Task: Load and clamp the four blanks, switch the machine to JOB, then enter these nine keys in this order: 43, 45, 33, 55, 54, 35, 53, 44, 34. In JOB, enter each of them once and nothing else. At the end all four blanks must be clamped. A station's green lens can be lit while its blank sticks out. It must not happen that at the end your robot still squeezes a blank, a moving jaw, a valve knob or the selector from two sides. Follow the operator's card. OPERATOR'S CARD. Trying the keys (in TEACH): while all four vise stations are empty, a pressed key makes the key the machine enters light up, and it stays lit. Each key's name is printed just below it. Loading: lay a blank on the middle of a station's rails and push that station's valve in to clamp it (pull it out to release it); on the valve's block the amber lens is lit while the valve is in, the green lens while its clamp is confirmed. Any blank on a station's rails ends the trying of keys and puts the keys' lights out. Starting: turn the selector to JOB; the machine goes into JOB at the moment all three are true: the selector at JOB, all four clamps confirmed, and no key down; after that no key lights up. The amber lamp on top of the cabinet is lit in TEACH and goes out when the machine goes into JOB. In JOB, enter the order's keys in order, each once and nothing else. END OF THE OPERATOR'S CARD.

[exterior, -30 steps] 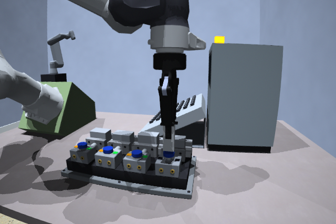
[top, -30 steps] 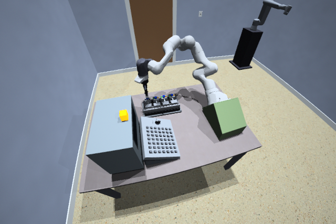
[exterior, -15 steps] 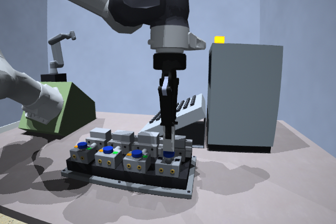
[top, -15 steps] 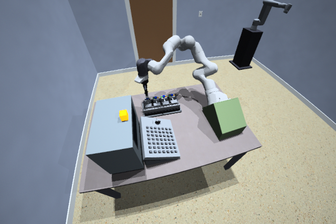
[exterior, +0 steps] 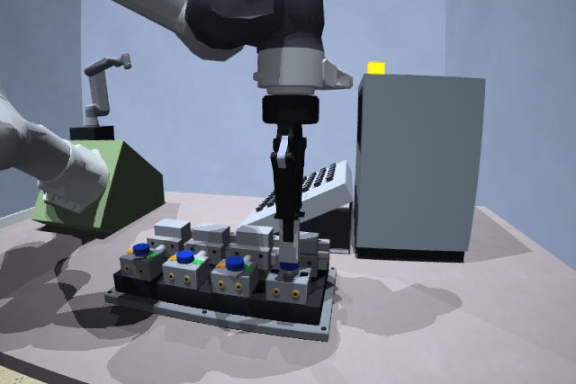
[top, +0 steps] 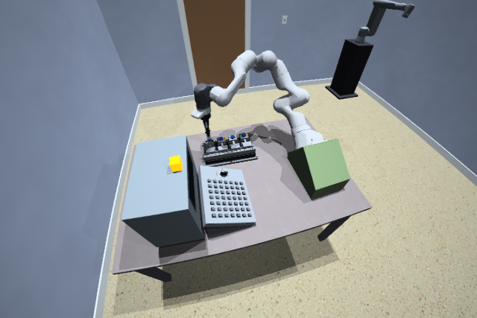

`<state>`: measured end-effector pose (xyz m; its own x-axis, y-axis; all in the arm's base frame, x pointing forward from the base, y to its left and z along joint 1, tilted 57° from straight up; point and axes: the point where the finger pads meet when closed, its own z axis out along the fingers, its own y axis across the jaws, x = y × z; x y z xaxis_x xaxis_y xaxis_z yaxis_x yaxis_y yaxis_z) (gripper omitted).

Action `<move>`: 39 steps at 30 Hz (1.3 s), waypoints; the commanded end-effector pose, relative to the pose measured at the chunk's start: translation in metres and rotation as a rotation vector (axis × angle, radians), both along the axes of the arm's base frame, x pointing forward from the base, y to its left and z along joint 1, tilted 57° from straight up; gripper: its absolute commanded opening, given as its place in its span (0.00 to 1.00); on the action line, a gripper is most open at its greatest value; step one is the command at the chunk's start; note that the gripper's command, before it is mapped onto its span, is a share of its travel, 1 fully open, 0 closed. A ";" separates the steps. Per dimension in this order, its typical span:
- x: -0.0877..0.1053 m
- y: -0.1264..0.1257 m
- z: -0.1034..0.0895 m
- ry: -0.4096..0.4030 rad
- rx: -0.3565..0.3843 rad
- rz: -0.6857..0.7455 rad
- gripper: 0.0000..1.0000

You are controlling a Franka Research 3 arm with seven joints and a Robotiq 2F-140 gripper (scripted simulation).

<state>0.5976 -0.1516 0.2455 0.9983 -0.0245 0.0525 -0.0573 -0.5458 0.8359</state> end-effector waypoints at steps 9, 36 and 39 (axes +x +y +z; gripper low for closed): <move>0.000 -0.008 -0.005 -0.003 -0.003 -0.002 0.00; 0.000 -0.009 -0.005 -0.003 -0.003 -0.002 0.00; 0.000 -0.008 -0.004 -0.003 -0.003 -0.002 0.00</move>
